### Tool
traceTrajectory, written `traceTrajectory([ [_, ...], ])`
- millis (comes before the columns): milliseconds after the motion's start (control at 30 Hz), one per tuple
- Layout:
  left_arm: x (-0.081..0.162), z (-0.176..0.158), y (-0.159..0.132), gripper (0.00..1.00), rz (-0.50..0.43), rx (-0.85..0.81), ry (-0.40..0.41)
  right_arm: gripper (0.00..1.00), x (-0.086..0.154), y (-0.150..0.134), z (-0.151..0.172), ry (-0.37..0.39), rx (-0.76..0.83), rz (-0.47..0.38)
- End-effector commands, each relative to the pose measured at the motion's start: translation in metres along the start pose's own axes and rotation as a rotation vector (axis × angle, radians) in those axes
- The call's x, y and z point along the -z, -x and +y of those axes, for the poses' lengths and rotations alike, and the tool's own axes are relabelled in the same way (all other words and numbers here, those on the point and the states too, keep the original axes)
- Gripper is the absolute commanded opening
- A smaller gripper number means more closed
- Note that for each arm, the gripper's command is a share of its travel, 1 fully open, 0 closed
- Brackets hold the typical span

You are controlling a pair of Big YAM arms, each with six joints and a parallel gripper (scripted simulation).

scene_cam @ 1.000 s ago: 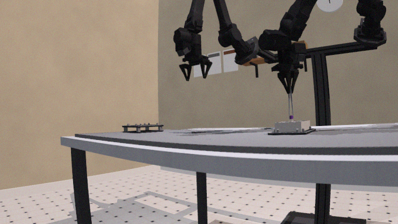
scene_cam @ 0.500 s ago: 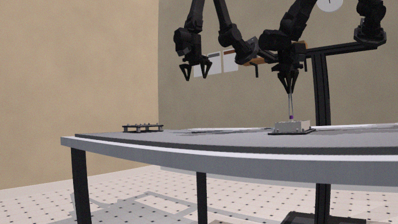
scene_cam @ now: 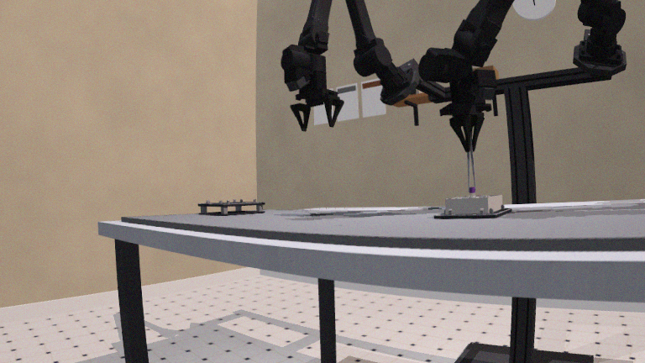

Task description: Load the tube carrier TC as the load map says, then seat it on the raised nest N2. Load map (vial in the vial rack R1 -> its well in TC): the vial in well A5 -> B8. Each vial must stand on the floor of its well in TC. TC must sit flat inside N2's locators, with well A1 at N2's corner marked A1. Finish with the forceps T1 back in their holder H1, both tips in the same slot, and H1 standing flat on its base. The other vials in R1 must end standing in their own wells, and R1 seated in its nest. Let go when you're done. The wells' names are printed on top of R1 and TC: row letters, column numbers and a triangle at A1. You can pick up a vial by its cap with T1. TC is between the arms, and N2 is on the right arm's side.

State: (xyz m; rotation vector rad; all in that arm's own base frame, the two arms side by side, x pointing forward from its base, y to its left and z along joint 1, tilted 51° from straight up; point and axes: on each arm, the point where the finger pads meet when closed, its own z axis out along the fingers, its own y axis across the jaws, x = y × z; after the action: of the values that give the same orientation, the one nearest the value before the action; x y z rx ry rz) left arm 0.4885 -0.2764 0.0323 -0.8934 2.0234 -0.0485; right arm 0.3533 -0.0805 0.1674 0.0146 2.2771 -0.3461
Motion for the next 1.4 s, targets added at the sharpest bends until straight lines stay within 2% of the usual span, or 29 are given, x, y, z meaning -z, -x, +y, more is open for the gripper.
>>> traceTrajectory([
  [0,0.009,-0.01,0.002,0.11,0.004,0.004,-0.016,1.0,0.003,0.008,-0.001,-0.001,0.013,-0.017],
  [100,0.018,-0.014,0.0,0.11,0.009,0.009,-0.03,1.0,0.003,0.008,-0.001,-0.001,0.013,-0.017],
  [233,0.017,-0.012,0.001,0.11,0.009,0.009,-0.024,1.0,0.003,0.008,-0.001,-0.001,0.013,-0.017],
  [267,-0.001,0.003,0.0,0.11,0.003,0.004,0.017,1.0,0.003,0.008,-0.001,-0.001,0.013,-0.017],
  [467,0.023,-0.006,-0.001,0.11,0.012,-0.002,-0.018,1.0,0.003,0.008,-0.001,-0.001,0.013,-0.017],
  [633,0.018,0.001,0.001,0.11,0.009,-0.002,0.001,1.0,0.003,0.008,-0.001,-0.001,0.013,-0.017],
  [800,0.027,-0.004,0.0,0.11,0.012,-0.004,-0.013,1.0,0.003,0.008,-0.001,-0.001,0.013,-0.017],
  [833,0.017,0.001,-0.005,0.11,0.011,-0.009,0.003,1.0,0.003,0.008,-0.001,-0.001,0.013,-0.017],
  [967,0.032,-0.007,0.0,0.11,0.013,-0.003,-0.018,1.0,0.003,0.008,-0.001,-0.001,0.013,-0.017],
  [1100,0.029,-0.004,0.005,0.11,0.009,0.004,-0.007,1.0,0.003,0.008,-0.001,-0.001,0.013,-0.017],
  [1200,0.032,-0.002,-0.006,0.11,0.017,-0.017,-0.006,1.0,0.003,0.008,-0.001,-0.001,0.013,-0.017],
  [1367,0.036,-0.004,0.002,0.11,0.013,-0.003,-0.009,1.0,0.003,0.008,-0.001,-0.001,0.013,-0.017],
])
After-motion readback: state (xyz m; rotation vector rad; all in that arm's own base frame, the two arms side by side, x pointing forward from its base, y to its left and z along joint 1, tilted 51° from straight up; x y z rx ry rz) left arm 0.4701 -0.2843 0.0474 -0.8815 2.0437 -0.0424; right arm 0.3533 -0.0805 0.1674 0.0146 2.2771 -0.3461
